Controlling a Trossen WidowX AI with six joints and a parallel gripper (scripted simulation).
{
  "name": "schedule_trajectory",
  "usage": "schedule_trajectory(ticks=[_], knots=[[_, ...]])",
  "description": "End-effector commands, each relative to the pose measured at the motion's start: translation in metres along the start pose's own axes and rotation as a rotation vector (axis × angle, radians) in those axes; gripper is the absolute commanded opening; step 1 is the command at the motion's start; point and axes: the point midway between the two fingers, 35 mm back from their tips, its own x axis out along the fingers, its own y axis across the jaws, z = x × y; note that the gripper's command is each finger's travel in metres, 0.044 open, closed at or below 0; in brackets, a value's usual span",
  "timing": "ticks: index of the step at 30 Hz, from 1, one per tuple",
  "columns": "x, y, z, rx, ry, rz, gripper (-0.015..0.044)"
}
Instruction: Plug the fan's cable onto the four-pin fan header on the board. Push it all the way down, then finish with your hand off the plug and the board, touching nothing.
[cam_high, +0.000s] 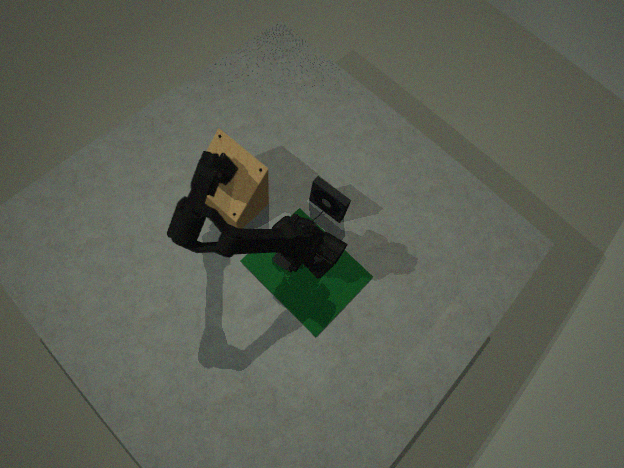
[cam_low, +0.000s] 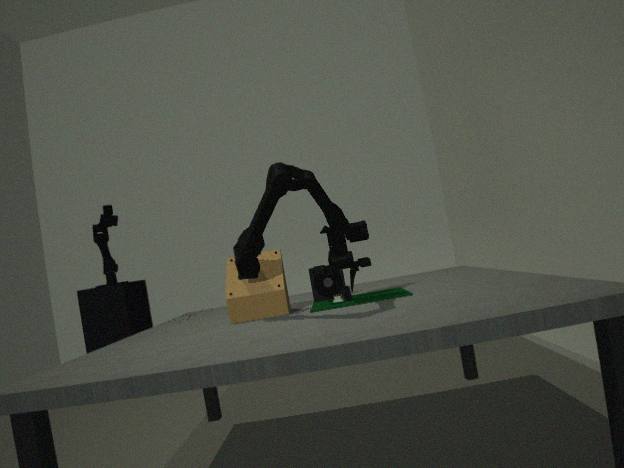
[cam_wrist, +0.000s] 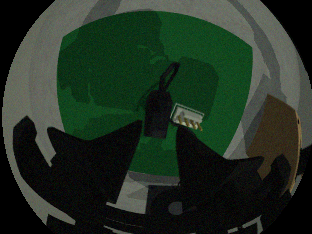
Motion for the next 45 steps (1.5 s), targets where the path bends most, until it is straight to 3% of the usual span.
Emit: schedule_trajectory(ticks=[1, 3, 6, 11, 18, 45], knots=[[0.000, 0.008, 0.004, 0.021, -0.003, 0.011, 0.0072], [0.000, 0.008, 0.004, 0.021, -0.003, 0.011, 0.0020], [0.000, 0.008, 0.004, 0.021, -0.003, 0.011, 0.0000], [-0.047, 0.006, 0.003, 0.045, -0.005, -0.006, 0.0000], [-0.047, 0.005, 0.002, 0.024, -0.005, -0.008, 0.0000], [-0.041, -0.017, 0.004, -0.907, -0.001, -0.010, 0.0000]])
